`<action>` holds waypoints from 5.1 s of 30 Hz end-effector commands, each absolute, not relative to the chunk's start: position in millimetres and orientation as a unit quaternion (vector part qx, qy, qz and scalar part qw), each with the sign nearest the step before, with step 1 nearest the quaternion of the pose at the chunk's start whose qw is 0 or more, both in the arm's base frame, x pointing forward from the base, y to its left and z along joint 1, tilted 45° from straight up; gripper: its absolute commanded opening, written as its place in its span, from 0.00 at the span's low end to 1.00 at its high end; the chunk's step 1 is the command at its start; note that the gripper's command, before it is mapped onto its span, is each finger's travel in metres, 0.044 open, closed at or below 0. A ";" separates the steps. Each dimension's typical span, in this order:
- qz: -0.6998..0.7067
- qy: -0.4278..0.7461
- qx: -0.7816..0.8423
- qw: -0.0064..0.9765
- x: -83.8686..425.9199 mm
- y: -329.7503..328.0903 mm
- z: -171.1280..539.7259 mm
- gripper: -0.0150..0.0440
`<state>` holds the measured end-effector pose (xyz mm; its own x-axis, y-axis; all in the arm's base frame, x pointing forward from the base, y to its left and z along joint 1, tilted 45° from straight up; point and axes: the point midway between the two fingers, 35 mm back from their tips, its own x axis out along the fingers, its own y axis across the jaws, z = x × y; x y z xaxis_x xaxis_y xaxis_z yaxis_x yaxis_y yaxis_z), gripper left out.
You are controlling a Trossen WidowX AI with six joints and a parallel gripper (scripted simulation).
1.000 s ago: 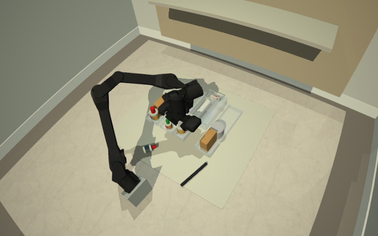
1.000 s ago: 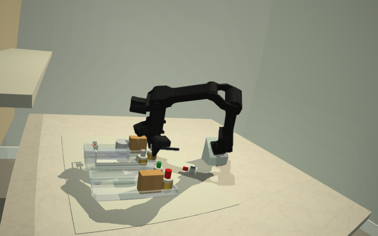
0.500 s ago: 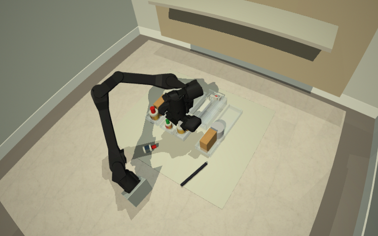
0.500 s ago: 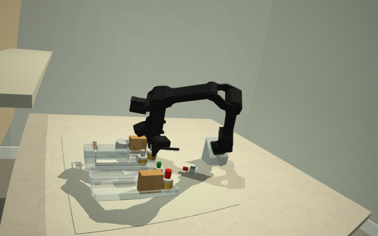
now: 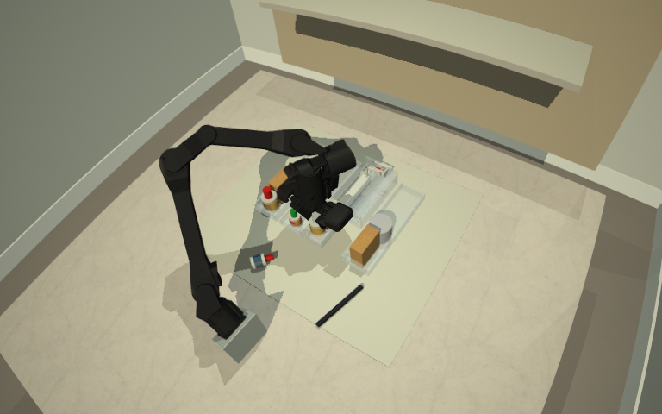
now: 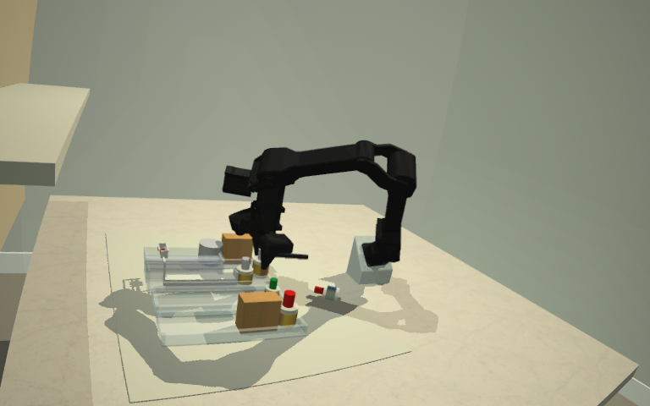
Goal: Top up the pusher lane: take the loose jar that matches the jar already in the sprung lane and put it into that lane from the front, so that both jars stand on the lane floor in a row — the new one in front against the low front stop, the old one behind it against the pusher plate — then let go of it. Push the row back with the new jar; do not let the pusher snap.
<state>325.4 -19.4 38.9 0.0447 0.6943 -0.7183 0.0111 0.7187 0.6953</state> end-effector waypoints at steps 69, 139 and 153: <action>0.259 0.633 0.277 0.675 333.4 -9.5 30.7 0.25; 0.260 0.633 0.277 0.675 326.3 -1.2 21.9 0.25; 0.260 0.633 0.277 0.675 322.4 -1.7 21.1 0.25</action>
<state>322.9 -1.9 21.0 0.0584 0.6971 -0.7146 0.0077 0.7155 0.6986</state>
